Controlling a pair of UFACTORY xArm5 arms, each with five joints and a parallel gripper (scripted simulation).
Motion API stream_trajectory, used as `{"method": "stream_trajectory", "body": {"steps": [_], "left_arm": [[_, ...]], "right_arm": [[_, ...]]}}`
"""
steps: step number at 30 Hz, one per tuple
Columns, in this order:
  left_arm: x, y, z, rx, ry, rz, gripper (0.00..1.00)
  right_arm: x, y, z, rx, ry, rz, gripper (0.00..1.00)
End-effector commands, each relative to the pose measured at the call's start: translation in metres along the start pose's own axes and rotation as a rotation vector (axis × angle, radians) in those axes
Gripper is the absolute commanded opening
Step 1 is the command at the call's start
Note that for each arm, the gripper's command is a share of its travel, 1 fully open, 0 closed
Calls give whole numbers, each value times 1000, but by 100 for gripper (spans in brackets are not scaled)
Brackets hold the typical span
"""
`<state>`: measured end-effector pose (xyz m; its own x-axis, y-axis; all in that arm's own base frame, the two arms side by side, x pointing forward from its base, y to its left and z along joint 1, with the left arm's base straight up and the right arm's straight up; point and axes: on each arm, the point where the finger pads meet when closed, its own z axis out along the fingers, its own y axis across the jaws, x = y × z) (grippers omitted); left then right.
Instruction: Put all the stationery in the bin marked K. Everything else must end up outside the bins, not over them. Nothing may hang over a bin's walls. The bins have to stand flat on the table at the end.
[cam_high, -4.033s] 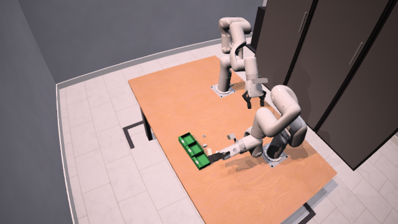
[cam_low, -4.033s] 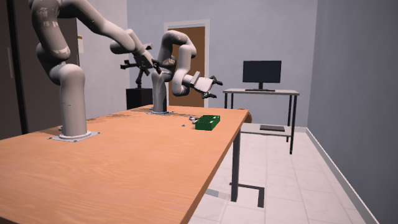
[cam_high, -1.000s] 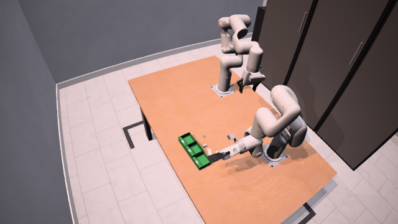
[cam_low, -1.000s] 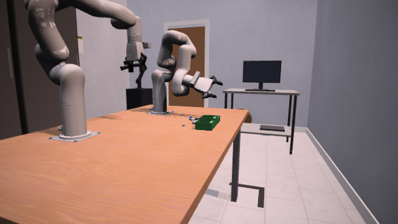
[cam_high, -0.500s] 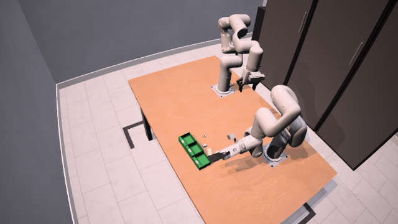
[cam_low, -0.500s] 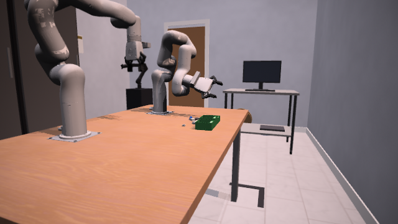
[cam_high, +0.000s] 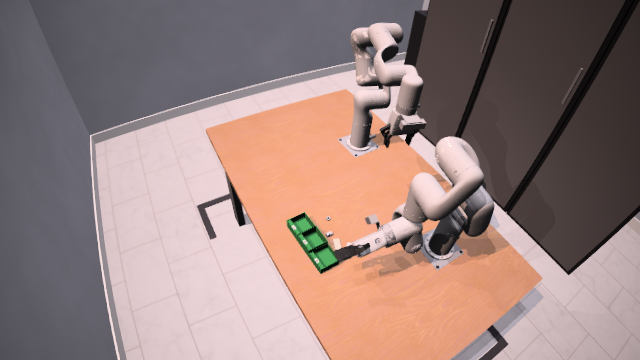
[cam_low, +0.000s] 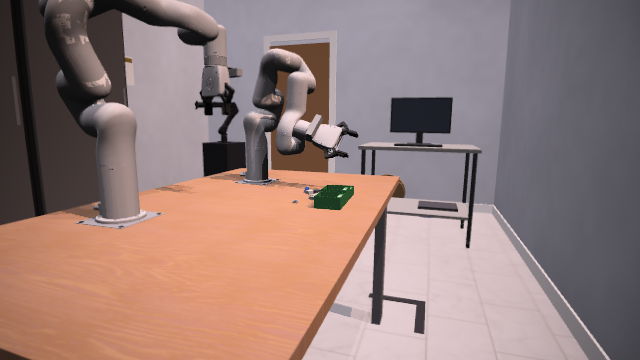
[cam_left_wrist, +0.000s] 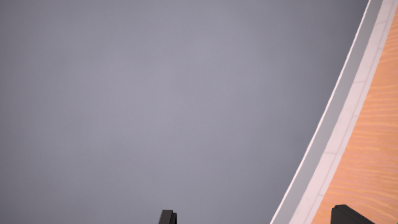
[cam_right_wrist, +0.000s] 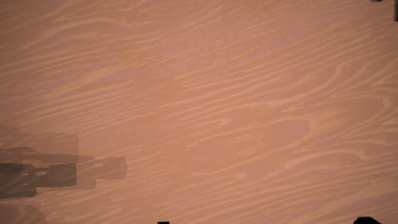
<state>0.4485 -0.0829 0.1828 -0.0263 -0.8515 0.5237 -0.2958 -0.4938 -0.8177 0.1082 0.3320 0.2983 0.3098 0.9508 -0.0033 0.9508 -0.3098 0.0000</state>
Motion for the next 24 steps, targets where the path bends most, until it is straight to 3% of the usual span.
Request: {"method": "stream_trajectory", "body": {"steps": [1, 24], "left_arm": [[1, -1, 0, 2, 1, 0, 100], [1, -1, 0, 2, 1, 0, 100]], "right_arm": [[1, 0, -1, 0, 3, 0, 100], [1, 5, -1, 0, 3, 15, 100]]}}
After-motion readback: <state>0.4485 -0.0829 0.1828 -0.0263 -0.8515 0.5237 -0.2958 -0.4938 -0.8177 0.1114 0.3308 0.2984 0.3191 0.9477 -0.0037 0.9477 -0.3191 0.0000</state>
